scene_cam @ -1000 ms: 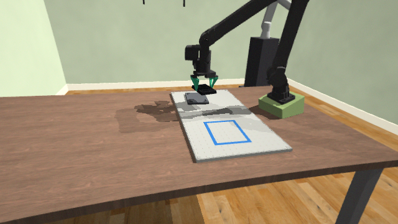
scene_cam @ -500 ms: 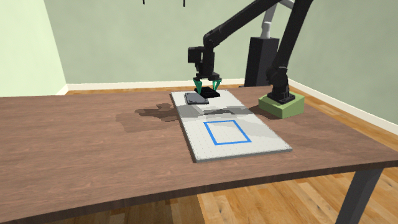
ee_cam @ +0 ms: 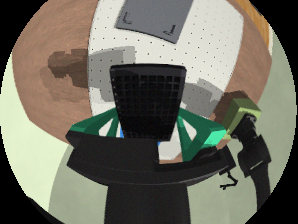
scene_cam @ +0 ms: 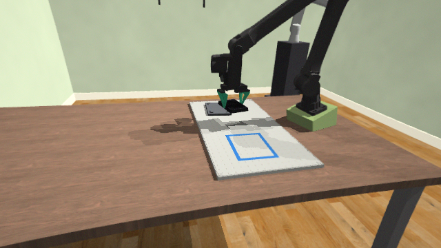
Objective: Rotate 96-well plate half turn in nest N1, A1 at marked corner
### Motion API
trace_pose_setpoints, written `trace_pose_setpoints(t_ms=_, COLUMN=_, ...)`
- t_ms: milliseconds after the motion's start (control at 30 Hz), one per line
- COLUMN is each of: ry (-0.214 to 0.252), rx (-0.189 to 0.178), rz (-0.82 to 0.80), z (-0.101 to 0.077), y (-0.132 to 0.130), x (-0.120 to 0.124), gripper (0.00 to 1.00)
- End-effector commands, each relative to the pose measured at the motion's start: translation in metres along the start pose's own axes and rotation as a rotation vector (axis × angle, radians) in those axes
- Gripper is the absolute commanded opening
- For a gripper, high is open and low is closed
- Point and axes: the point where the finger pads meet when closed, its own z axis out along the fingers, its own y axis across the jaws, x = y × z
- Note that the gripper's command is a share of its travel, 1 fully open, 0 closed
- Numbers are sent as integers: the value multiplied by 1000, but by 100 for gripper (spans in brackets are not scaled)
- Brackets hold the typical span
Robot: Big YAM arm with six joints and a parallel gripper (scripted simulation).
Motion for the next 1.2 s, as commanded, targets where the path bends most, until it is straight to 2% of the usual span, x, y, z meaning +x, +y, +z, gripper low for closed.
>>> trace_pose_setpoints(t_ms=0, ry=-16, rx=-45, rz=24, z=-10, y=9, x=7, gripper=0)
trace_pose_setpoints(t_ms=100, ry=-19, rx=-61, rz=23, z=-15, y=18, x=15, gripper=0)
trace_pose_setpoints(t_ms=200, ry=-14, rx=-45, rz=25, z=-9, y=11, x=27, gripper=0)
trace_pose_setpoints(t_ms=433, ry=-12, rx=-56, rz=25, z=-11, y=18, x=50, gripper=0)
trace_pose_setpoints(t_ms=567, ry=-10, rx=-47, rz=26, z=-8, y=20, x=56, gripper=0)
trace_pose_setpoints(t_ms=967, ry=-5, rx=-70, rz=27, z=-14, y=38, x=97, gripper=0)
trace_pose_setpoints(t_ms=1067, ry=-4, rx=-68, rz=27, z=-13, y=39, x=101, gripper=0)
trace_pose_setpoints(t_ms=1100, ry=-5, rx=-20, rz=28, z=3, y=19, x=104, gripper=0)
trace_pose_setpoints(t_ms=1167, ry=-4, rx=-34, rz=28, z=-1, y=27, x=111, gripper=0)
